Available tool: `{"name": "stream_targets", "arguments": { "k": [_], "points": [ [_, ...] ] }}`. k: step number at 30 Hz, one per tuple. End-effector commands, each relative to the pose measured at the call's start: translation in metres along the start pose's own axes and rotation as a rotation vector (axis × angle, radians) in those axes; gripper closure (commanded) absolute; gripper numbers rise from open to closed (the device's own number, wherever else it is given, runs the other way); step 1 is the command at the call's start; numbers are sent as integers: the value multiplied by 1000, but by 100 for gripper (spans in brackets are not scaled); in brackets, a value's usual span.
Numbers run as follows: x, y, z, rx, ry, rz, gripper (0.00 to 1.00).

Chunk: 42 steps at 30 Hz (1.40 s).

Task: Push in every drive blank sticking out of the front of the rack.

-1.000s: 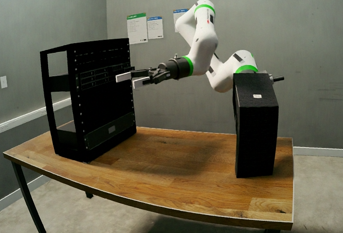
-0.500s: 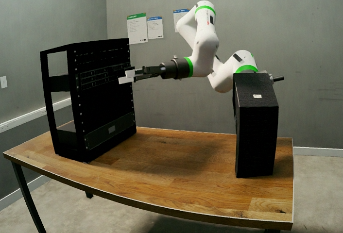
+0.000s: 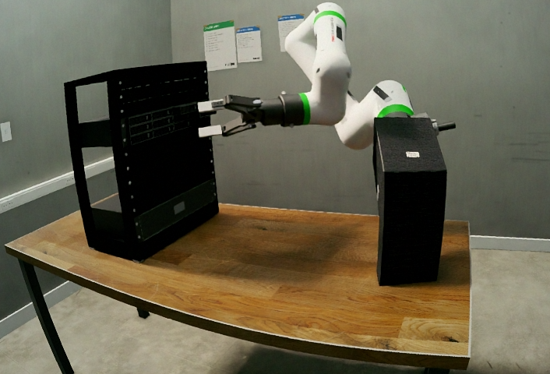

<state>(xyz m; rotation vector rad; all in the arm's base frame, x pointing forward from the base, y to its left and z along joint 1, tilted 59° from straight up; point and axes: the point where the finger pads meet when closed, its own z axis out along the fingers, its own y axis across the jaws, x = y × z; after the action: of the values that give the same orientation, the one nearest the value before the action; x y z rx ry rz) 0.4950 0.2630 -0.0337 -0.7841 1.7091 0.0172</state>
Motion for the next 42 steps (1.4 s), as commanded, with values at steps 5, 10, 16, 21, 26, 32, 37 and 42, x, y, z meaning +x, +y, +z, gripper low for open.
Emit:
{"name": "stream_targets", "arguments": {
  "k": [5,10,16,21,26,32,37,42],
  "points": [
    [-25,-37,-12,85,-83,185,0],
    [-37,-58,-21,127,-131,283,0],
    [-47,-73,-29,157,-170,355,0],
    [-57,-92,-39,189,-218,439,0],
    [-67,-108,-50,216,-266,515,0],
    [-74,-120,-58,234,-303,570,0],
    [-82,-134,-68,253,-348,632,0],
    [-89,-146,-78,268,-390,688,0]
  ]
}}
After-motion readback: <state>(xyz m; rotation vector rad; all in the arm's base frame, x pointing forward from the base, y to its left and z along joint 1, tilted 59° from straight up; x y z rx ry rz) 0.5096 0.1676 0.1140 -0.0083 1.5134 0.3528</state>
